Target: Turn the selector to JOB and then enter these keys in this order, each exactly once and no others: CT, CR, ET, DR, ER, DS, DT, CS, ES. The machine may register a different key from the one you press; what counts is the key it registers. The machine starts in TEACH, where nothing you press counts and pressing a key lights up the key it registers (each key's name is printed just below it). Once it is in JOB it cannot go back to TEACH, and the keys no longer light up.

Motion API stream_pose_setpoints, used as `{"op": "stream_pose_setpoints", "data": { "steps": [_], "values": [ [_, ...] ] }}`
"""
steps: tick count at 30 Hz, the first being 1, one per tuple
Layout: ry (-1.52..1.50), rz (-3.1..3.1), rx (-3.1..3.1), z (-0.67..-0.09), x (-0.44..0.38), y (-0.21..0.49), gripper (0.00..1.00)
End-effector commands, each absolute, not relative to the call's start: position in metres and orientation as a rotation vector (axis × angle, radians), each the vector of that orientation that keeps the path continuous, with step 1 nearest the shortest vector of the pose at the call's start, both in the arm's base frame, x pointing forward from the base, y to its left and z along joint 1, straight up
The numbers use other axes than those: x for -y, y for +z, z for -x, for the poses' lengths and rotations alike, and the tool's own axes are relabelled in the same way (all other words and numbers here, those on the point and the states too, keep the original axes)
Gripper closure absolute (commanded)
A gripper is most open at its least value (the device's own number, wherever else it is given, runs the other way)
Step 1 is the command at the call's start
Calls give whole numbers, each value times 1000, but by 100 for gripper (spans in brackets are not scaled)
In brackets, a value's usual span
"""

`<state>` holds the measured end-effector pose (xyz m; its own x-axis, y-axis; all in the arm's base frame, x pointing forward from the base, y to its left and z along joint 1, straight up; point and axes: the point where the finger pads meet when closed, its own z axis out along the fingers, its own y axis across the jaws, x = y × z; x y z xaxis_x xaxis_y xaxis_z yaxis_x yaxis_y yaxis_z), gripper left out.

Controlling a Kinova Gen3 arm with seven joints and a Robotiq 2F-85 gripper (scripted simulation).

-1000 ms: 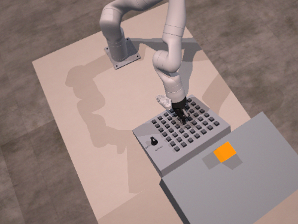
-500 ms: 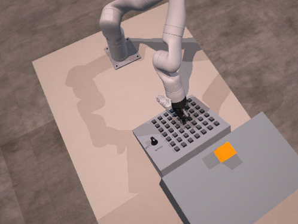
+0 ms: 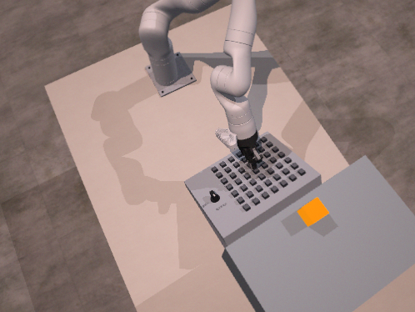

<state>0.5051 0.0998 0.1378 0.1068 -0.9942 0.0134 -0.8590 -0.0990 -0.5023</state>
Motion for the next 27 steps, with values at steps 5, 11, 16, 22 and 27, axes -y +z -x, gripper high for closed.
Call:
{"op": "stream_pose_setpoints", "data": {
  "steps": [5, 11, 16, 22, 27],
  "values": [
    [-498, 2017, -1811, -499, -101, 149, 90],
    [-498, 2017, -1810, -497, -101, 154, 90],
    [-498, 2016, -1809, -497, -101, 154, 90],
    [-497, 2012, -1813, -497, -101, 154, 90],
    [-486, 1974, -1848, -497, -97, 155, 90]
  ]
}}
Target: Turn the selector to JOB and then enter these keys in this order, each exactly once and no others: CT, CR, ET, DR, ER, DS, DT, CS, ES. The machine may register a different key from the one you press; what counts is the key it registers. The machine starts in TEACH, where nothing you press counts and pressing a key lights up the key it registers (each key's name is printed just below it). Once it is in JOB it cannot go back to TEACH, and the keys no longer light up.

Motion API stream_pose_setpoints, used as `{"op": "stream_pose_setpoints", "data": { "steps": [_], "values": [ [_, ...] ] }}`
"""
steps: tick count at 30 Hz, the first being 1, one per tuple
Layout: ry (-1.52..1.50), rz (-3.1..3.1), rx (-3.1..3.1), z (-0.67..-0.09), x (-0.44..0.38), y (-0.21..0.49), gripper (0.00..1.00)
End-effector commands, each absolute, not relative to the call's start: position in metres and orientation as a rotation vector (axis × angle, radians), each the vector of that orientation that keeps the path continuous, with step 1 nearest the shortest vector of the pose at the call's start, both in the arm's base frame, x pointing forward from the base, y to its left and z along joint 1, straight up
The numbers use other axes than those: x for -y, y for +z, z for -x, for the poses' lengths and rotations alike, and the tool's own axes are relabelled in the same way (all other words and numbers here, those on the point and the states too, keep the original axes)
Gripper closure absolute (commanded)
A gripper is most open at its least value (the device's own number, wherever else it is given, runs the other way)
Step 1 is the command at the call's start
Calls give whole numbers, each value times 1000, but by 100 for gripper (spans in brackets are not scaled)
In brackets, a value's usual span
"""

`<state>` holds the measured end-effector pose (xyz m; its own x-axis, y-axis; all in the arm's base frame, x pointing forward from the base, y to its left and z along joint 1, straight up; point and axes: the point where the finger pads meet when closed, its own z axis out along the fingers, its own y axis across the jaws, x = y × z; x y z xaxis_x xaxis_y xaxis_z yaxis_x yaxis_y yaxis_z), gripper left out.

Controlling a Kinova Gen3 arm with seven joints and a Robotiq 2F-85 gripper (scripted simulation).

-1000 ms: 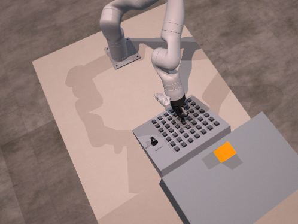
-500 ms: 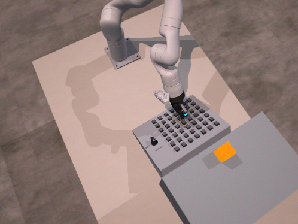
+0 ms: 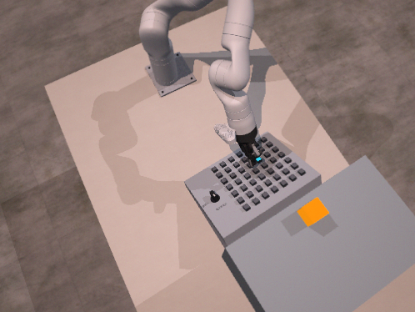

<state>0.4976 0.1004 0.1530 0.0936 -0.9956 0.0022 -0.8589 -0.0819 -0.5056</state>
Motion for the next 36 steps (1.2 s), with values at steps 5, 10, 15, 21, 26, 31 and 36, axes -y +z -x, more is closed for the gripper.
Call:
{"op": "stream_pose_setpoints", "data": {
  "steps": [5, 10, 15, 21, 26, 31, 36],
  "values": [
    [-465, 1903, -1910, -497, -90, 155, 90],
    [-431, 1788, -2000, -498, -79, 157, 90],
    [-375, 1588, -2136, -501, -61, 160, 90],
    [-292, 1296, -2299, -504, -35, 164, 90],
    [-245, 1130, -2376, -505, -21, 165, 90],
    [-171, 865, -2473, -506, 1, 168, 90],
    [-99, 609, -2542, -507, 21, 171, 90]
  ]
}}
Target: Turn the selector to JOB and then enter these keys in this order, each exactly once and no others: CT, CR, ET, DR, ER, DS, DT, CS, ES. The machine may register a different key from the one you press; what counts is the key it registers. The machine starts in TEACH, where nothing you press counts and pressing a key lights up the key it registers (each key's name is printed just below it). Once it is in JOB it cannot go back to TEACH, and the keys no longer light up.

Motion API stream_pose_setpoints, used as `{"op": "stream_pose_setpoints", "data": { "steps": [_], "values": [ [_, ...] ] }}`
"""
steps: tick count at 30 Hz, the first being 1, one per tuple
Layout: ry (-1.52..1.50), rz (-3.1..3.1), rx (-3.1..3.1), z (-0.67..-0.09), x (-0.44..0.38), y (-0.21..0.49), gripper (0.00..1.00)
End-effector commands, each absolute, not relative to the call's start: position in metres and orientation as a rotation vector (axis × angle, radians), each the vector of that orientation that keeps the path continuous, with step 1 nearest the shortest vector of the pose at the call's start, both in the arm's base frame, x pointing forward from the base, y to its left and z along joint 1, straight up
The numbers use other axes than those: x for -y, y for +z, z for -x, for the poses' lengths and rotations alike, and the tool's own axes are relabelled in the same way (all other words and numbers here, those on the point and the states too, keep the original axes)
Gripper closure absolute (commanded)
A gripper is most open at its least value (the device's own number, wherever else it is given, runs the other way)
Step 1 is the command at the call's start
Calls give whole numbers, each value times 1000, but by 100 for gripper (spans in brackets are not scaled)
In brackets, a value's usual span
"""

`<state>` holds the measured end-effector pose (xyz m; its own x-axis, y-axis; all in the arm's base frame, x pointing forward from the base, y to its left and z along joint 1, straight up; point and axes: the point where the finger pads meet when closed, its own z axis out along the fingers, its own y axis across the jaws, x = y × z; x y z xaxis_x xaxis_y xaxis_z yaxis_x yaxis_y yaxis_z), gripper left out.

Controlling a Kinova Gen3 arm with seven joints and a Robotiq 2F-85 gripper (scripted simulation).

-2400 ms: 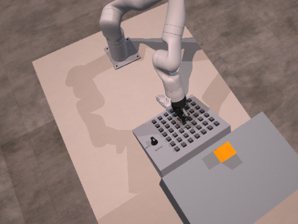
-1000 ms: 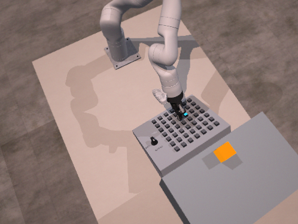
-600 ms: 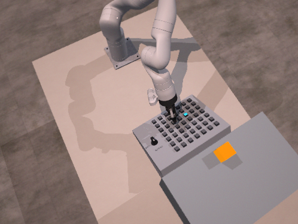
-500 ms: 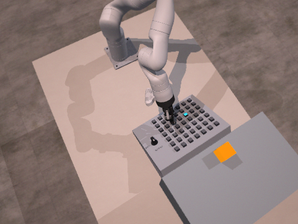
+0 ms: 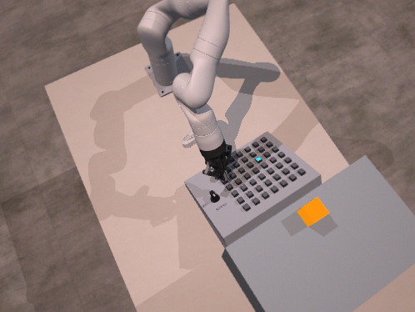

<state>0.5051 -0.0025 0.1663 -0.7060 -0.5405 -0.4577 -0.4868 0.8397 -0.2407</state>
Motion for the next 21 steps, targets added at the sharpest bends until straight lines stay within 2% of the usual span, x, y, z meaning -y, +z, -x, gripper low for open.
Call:
{"op": "stream_pose_setpoints", "data": {
  "steps": [1, 21],
  "values": [
    [-87, 562, -2551, -508, 25, 171, 90],
    [25, 156, -2606, -510, 57, 175, 90]
  ]
}}
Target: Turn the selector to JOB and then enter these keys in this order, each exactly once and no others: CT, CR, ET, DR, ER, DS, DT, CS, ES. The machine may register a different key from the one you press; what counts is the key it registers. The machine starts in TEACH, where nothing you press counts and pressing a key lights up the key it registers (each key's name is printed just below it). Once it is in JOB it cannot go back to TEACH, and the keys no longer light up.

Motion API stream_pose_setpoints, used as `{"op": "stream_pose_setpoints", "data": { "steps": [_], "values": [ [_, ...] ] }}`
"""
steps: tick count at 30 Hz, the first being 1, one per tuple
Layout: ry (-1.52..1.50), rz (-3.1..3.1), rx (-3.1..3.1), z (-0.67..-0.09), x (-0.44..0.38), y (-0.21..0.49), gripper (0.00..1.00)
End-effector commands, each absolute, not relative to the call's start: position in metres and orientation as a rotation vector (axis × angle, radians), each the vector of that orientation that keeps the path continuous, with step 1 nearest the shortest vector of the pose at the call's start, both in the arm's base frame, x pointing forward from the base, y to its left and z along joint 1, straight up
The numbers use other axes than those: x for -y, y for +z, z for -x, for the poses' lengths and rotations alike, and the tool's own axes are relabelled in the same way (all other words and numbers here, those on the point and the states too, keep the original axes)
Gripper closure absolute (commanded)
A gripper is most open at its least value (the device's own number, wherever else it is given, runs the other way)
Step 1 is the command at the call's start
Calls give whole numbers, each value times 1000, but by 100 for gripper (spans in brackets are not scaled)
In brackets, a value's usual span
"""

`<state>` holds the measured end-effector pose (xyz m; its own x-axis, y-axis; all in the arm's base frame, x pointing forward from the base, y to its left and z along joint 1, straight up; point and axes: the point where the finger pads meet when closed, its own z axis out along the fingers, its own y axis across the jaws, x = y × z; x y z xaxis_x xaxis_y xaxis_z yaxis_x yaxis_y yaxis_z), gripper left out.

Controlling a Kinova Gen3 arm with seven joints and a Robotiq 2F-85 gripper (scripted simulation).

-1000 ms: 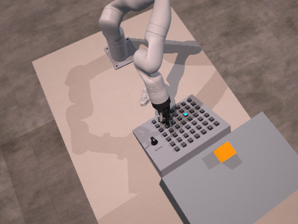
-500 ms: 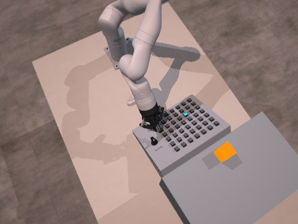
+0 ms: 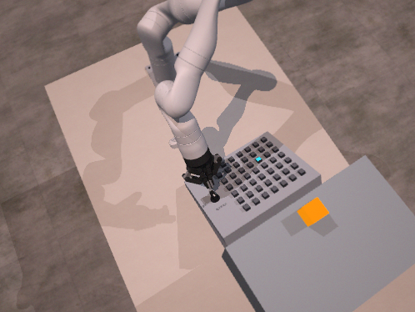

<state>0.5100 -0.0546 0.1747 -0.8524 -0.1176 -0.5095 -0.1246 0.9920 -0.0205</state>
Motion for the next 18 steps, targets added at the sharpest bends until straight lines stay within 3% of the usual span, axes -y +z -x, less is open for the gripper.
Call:
{"op": "stream_pose_setpoints", "data": {
  "steps": [1, 6, 7, 18],
  "values": [
    [26, 151, -2607, -510, 57, 175, 90],
    [28, 143, -2608, -509, 58, 174, 90],
    [28, 143, -2608, -509, 58, 174, 40],
    [28, 143, -2608, -509, 58, 174, 40]
  ]
}}
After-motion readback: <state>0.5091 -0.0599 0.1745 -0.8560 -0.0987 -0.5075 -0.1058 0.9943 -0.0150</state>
